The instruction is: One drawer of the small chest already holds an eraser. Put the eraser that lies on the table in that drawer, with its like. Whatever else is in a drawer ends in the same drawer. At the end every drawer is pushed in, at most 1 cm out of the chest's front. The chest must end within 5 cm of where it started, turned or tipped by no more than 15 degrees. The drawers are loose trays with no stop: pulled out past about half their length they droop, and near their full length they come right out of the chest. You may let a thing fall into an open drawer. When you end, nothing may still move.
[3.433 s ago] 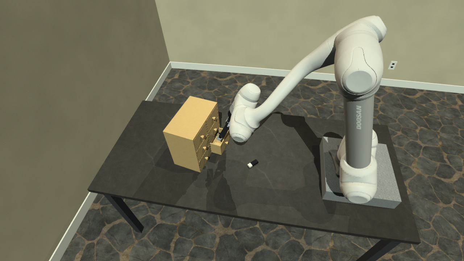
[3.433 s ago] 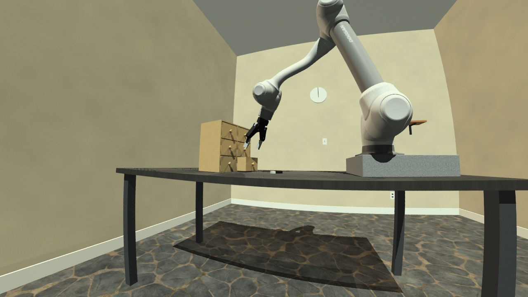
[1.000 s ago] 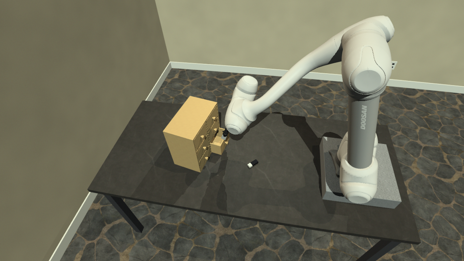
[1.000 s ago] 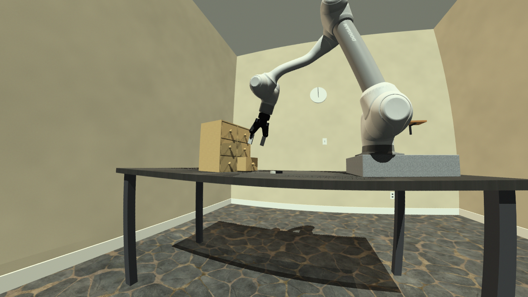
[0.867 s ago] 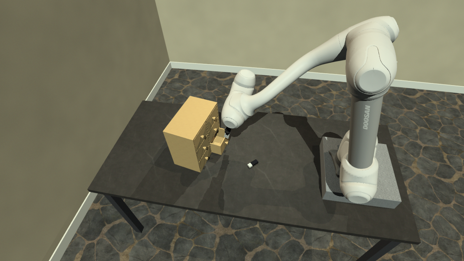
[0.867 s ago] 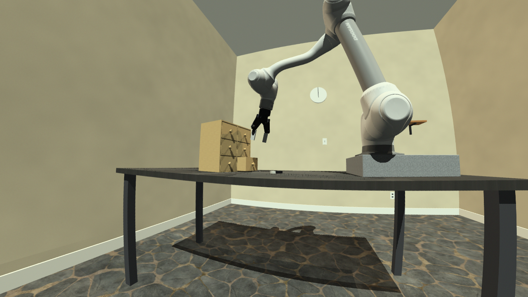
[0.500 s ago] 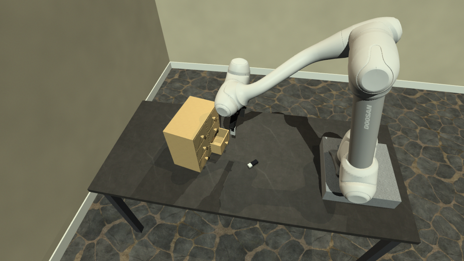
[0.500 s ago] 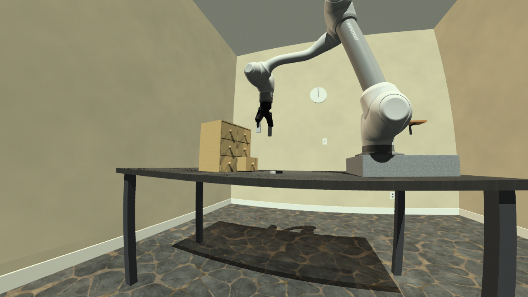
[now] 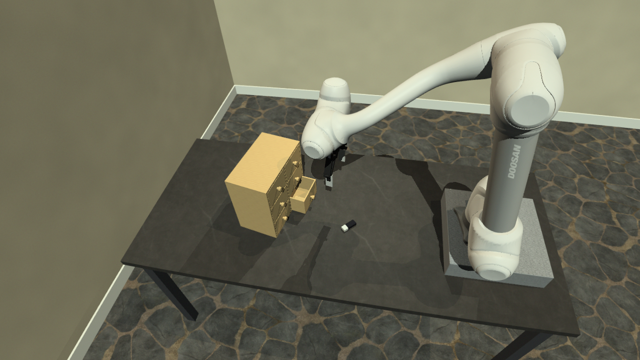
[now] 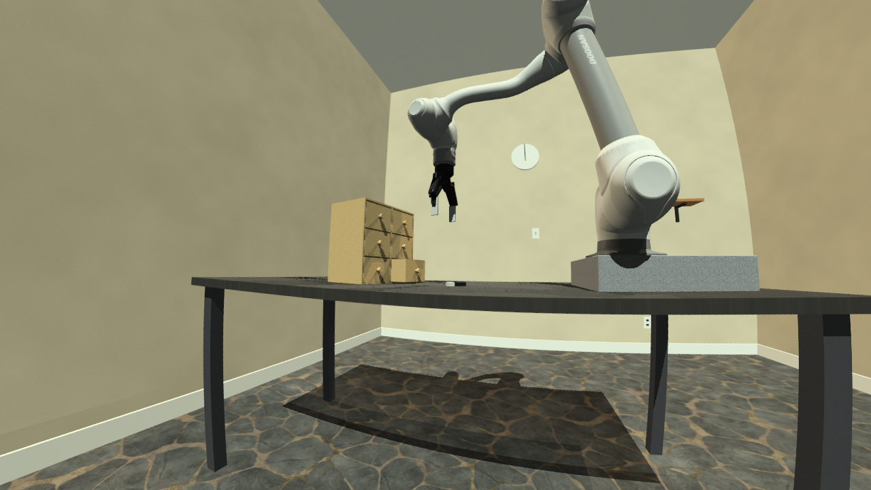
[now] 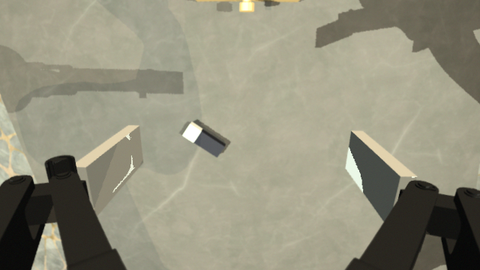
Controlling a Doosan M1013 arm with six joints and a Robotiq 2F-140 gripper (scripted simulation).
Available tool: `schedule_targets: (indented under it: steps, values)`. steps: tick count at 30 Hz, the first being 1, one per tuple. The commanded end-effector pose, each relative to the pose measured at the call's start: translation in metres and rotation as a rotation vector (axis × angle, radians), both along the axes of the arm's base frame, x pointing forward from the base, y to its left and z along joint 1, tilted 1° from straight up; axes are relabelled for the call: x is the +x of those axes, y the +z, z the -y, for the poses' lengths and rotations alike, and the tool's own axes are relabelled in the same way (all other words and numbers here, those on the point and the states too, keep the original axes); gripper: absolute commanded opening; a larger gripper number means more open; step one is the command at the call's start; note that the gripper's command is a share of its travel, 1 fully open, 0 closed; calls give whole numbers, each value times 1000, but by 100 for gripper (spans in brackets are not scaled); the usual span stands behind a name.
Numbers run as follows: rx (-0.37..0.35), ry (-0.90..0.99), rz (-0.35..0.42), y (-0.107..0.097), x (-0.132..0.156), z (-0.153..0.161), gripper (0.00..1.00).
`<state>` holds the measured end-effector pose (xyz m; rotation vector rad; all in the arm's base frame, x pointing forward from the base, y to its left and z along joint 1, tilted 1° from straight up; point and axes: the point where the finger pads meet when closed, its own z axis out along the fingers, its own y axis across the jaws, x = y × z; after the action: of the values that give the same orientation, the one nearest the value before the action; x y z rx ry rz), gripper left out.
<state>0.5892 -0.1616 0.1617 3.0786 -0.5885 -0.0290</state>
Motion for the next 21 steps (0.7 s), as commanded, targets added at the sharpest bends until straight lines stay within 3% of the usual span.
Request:
schedule_targets:
  steps: [1, 3, 4, 5, 6, 15, 21]
  values:
    - [3, -2, 3, 6, -64, -28, 100]
    - [3, -2, 3, 6, -64, -28, 100]
    - [3, -2, 3, 5, -91, -39, 100]
    - [3, -2, 3, 5, -91, -39, 100]
    - [3, -2, 3, 4, -111, -47, 100]
    - [1, -2, 8, 2, -122, -51, 100]
    - [-23, -1, 68, -3, -117, -49, 100]
